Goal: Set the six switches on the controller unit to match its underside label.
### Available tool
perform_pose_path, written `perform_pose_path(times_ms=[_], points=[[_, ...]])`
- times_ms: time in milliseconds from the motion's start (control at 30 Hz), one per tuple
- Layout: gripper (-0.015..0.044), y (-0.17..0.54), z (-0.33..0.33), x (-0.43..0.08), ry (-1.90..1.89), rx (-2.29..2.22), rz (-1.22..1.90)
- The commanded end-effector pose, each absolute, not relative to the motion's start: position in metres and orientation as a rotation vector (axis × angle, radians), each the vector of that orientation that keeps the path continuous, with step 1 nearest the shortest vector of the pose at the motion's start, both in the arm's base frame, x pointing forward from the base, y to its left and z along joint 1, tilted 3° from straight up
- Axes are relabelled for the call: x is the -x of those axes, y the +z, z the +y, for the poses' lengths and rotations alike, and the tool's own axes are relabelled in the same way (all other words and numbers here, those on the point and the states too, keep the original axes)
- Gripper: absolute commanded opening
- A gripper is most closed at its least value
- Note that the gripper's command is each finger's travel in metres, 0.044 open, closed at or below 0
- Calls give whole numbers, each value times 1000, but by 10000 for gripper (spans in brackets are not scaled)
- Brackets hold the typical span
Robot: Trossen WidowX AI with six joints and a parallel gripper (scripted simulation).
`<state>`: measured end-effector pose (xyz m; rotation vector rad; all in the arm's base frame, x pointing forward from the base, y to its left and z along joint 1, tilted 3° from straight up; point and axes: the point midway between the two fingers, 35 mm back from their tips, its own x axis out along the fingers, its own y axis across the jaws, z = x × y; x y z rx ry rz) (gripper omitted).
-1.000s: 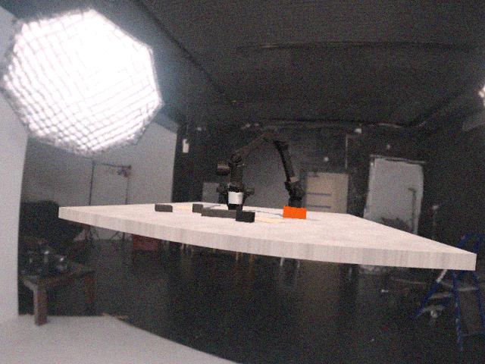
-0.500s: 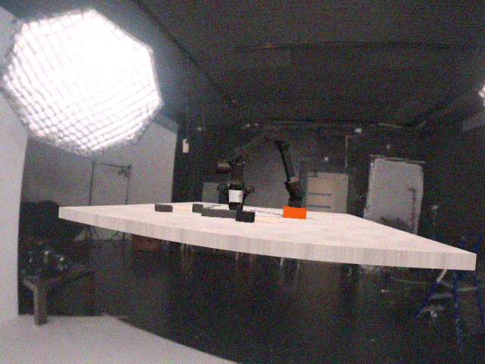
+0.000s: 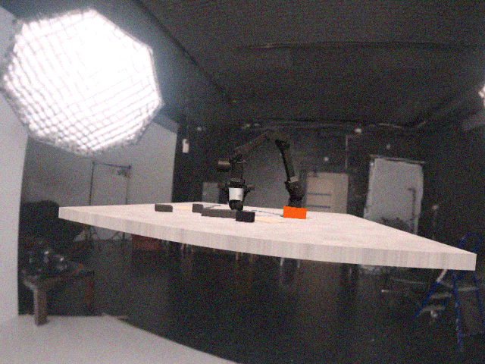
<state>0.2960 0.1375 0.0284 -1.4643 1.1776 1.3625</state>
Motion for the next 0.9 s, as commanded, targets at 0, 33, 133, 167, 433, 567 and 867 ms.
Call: perform_pose_path(times_ms=[0, 33, 133, 167, 433, 567, 867], points=[[335, 35, 136, -299, 1357, 1461, 1162], [335, 36, 136, -300, 1358, 1459, 1161], [335, 38, 134, -300, 1362, 1454, 1157], [335, 38, 134, -300, 1363, 1453, 1156], [335, 43, 129, -301, 1372, 1440, 1146], [335, 46, 127, -302, 1376, 1433, 1141], [335, 50, 123, -303, 1385, 1419, 1130]])
